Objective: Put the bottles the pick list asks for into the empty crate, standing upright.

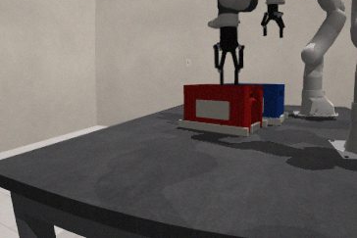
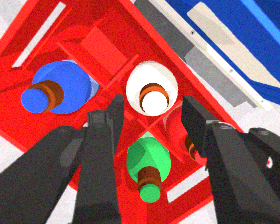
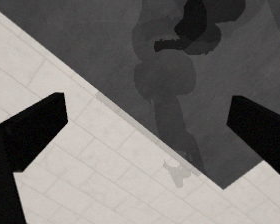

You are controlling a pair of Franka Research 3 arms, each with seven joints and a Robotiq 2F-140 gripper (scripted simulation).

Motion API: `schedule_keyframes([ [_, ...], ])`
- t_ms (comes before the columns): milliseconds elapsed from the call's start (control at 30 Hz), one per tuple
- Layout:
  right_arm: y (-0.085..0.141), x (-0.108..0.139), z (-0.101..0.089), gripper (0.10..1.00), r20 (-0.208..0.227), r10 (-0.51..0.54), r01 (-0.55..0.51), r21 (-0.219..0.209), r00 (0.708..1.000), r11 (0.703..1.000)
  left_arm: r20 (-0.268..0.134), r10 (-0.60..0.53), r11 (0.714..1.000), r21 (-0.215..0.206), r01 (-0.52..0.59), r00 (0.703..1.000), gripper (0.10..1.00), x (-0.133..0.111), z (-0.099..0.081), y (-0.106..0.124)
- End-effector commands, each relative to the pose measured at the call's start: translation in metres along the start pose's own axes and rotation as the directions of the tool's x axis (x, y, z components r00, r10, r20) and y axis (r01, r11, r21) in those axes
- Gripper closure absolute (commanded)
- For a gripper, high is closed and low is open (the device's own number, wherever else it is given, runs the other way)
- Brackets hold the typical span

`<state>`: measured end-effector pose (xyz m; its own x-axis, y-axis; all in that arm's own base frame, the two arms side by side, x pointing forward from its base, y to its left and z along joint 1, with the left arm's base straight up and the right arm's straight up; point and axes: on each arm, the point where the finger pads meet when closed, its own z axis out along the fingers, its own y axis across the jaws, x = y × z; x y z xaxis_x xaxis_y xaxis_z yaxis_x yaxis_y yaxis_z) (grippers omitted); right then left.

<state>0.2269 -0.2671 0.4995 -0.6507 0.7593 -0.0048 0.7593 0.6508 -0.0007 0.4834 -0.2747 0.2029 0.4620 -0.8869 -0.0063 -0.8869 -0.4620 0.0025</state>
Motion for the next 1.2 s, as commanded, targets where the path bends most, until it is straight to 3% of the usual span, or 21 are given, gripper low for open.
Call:
schedule_keyframes([
  [0,0.0,0.001,0.0,0.098,-0.004,0.004,-0.004,0.0,1.0,1.0,-0.006,0.003,1.0,0.003,-0.003,1.0,0.656,0.002,0.005,-0.001],
  [833,0.0,0.001,0.0,0.098,-0.004,0.004,-0.004,0.0,1.0,1.0,-0.006,0.003,1.0,0.003,-0.003,1.0,0.656,0.002,0.033,-0.001],
  [1167,0.0,0.001,0.0,0.098,-0.004,0.004,-0.004,0.0,1.0,1.0,-0.006,0.003,1.0,0.003,-0.003,1.0,0.656,0.002,0.034,-0.001],
])
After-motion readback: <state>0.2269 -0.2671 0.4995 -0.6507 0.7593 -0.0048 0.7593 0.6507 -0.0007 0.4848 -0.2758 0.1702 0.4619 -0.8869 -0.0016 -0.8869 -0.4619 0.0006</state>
